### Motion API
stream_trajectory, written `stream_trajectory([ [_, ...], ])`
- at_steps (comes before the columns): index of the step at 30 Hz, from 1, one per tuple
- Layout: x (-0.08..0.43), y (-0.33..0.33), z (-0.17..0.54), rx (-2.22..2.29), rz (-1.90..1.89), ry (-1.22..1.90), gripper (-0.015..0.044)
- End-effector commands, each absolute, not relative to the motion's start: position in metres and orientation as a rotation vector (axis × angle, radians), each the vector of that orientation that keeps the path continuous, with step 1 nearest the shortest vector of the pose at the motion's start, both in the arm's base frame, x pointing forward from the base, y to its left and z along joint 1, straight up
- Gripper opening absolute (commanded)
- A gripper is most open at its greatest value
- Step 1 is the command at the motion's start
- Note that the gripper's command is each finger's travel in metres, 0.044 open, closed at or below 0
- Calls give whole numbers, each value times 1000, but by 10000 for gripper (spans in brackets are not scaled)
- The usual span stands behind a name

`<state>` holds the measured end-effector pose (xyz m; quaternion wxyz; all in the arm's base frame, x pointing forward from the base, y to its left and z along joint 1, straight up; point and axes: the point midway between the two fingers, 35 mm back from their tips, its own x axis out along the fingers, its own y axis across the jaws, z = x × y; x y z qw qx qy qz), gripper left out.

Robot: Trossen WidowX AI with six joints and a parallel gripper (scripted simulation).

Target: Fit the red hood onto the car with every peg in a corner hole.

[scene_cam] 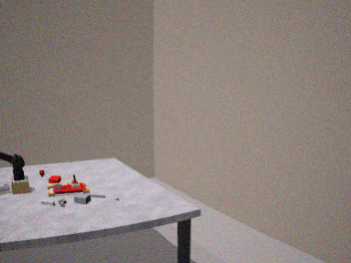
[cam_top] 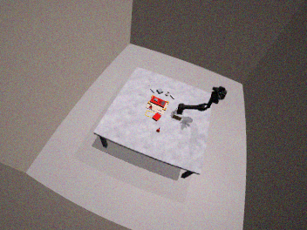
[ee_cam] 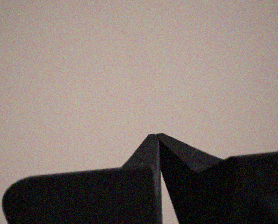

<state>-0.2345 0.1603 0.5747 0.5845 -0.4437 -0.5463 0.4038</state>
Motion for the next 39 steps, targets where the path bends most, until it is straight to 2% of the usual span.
stream_trajectory([
  [1, -234, 160, 576, -1033, 937, -1277, 26],
  [5, -204, 152, 596, -964, 865, -1288, 131],
  [17, -10, 124, 627, -544, 859, -907, 440],
  [21, 52, 120, 616, -471, 836, -776, 440],
  [29, 139, 119, 582, -393, 801, -564, 440],
  [39, 274, 126, 471, -338, 739, -114, 440],
])
